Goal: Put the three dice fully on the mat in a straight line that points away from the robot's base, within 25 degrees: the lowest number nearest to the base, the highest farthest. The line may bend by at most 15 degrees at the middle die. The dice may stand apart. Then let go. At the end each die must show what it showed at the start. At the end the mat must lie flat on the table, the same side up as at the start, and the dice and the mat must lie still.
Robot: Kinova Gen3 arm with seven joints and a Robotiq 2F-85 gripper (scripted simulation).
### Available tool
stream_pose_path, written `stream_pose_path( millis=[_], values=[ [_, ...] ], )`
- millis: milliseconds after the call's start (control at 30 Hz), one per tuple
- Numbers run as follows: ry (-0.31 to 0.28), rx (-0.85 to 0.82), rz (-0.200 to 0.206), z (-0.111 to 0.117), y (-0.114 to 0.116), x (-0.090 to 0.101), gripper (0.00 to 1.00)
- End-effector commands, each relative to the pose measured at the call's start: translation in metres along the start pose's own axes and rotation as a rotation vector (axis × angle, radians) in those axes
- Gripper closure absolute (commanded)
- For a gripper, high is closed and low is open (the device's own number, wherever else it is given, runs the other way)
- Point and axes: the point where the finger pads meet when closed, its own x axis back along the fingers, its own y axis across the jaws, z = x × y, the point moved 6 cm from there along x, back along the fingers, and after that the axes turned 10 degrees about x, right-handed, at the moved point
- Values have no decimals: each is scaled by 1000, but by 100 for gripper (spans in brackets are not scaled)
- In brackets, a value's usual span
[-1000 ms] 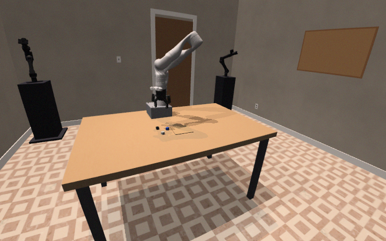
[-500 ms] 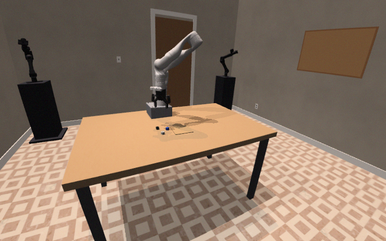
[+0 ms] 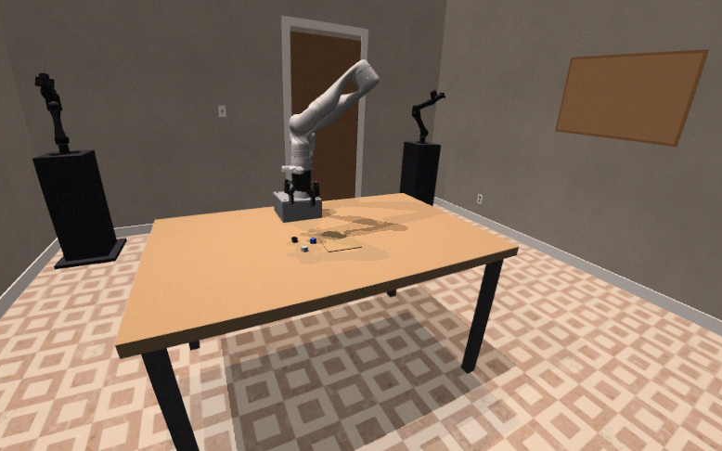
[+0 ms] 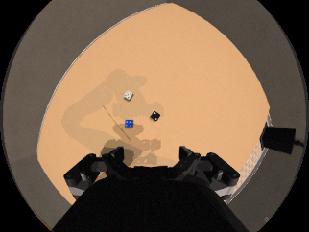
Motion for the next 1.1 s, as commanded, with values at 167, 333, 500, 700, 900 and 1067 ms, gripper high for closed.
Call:
stream_pose_path(
  millis=[167,333,500,700,900,1067],
  values=[
    [-6,-7,-6,-1,3,-17,0],
    [-6,-7,-6,-1,3,-35,0],
    [-6,-7,-6,-1,3,-53,0],
    [-6,-7,-6,-1,4,-66,0],
    [-6,-7,-6,-1,4,-83,0],
    [-6,-7,-6,-1,4,-92,0]
  ],
)
